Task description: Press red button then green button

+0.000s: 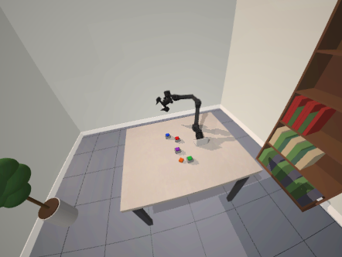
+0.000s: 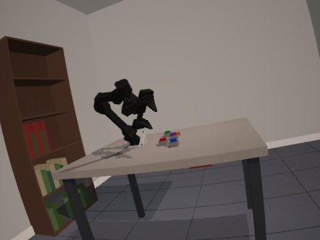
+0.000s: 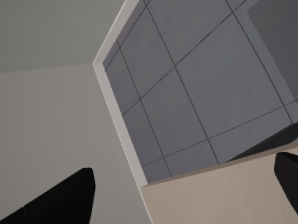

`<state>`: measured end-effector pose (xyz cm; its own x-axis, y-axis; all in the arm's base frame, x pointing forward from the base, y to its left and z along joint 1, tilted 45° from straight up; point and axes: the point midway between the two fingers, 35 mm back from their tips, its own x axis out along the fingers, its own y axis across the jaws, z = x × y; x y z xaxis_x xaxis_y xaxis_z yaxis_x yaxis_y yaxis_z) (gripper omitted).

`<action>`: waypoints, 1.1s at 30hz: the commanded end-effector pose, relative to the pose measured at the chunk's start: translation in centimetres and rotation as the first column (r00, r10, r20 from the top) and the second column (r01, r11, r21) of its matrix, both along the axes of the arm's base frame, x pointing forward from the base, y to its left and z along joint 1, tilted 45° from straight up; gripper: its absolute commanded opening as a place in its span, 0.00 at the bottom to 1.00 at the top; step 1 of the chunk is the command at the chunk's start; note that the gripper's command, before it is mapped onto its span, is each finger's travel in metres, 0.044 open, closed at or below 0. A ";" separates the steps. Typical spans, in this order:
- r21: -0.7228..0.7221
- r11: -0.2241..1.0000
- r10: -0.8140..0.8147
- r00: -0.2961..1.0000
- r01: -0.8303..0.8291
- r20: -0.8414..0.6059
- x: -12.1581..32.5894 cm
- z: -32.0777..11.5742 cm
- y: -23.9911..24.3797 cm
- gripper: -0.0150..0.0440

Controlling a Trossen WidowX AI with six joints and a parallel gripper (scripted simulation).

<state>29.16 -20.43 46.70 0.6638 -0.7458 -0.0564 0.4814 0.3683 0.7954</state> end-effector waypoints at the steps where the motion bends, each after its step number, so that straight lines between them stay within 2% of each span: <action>1: 0.071 0.993 0.108 0.966 -0.093 -0.235 3.3 -6.3 3.2 0.93; 5: 0.140 0.975 0.219 0.864 -0.174 -0.454 5.1 -12.3 7.1 0.93; 8: 0.184 0.956 0.295 0.732 -0.231 -0.614 5.4 -16.8 10.4 0.93; 11: 0.219 0.933 0.347 0.552 -0.286 -0.758 4.6 -21.1 13.9 0.93; 14: 0.246 0.906 0.358 0.318 -0.343 -0.878 2.8 -25.0 17.4 0.93; 18: 0.263 0.863 0.265 -0.056 -0.431 -0.963 -1.4 -29.3 21.3 0.93; 23: 0.257 0.796 -0.020 -0.448 -0.549 -0.894 -7.1 -31.6 23.8 0.93; 25: 0.254 0.783 -0.077 -0.494 -0.568 -0.866 -7.9 -31.7 24.0 0.93; 33: 0.254 0.783 -0.079 -0.495 -0.568 -0.865 -7.9 -31.7 24.0 0.93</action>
